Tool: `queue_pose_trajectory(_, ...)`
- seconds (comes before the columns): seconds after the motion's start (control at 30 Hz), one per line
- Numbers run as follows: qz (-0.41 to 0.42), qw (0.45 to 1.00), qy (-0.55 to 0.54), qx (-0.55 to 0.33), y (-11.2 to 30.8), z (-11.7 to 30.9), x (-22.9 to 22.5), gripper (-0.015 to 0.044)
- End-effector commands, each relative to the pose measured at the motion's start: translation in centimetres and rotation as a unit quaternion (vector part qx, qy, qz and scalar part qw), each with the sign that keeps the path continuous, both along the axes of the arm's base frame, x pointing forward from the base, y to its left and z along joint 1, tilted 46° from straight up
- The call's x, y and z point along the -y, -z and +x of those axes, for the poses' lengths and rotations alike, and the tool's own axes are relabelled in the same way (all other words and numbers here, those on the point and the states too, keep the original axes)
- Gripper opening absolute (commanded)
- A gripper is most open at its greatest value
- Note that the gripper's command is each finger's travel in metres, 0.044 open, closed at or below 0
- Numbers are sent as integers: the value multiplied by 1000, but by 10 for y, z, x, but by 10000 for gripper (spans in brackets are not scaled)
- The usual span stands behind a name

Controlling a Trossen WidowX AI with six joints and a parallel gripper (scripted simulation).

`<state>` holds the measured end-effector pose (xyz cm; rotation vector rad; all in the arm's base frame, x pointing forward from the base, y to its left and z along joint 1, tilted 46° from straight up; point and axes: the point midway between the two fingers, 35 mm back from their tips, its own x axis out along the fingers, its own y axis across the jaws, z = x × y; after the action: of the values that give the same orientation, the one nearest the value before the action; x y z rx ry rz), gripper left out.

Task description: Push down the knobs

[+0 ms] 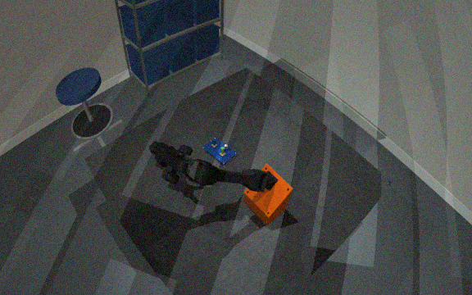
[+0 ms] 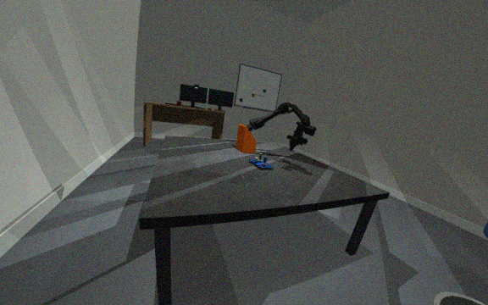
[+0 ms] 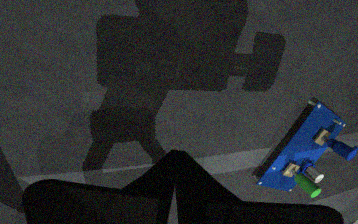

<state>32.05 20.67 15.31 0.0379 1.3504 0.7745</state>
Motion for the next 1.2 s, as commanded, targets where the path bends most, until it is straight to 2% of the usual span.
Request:
queue_pose_trajectory(0.0,6,998,49,-38,15,9,13,0)
queue_pose_trajectory(0.57,19,946,261,-190,81,34,84,0)
queue_pose_trajectory(1.17,66,806,467,-358,142,33,155,0)
